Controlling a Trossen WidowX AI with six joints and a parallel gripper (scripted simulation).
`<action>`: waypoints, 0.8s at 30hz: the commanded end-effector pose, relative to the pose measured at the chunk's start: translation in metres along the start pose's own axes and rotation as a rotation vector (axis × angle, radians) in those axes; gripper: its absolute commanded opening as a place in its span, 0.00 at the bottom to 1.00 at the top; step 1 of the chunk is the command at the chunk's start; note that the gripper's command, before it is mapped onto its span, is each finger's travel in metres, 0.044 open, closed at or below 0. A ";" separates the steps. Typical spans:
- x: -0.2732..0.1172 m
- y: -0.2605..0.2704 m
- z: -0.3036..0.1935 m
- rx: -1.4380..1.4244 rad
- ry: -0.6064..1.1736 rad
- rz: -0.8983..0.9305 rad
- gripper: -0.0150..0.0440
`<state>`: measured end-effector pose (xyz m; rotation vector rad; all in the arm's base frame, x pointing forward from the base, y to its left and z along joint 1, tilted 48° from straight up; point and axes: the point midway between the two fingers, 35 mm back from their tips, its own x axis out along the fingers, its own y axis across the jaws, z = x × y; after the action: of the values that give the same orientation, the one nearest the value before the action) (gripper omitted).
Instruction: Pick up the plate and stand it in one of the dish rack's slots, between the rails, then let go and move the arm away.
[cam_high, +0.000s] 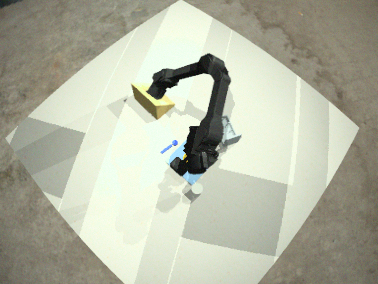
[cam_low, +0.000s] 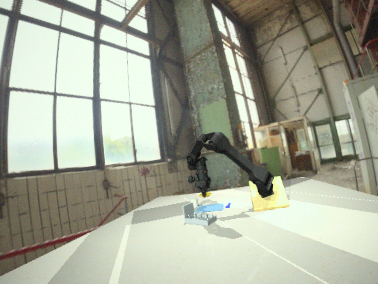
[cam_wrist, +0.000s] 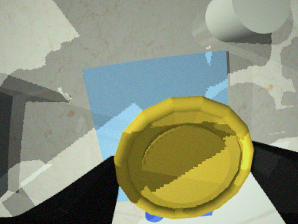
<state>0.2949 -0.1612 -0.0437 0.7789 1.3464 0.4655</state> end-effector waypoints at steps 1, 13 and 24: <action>-0.018 -0.001 0.000 -0.004 0.001 -0.005 0.25; -0.067 -0.001 0.002 -0.005 0.002 -0.002 0.25; -0.083 0.024 0.004 0.152 -0.002 -0.007 0.25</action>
<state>0.2832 -0.2115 0.0160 0.8492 1.3739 0.4109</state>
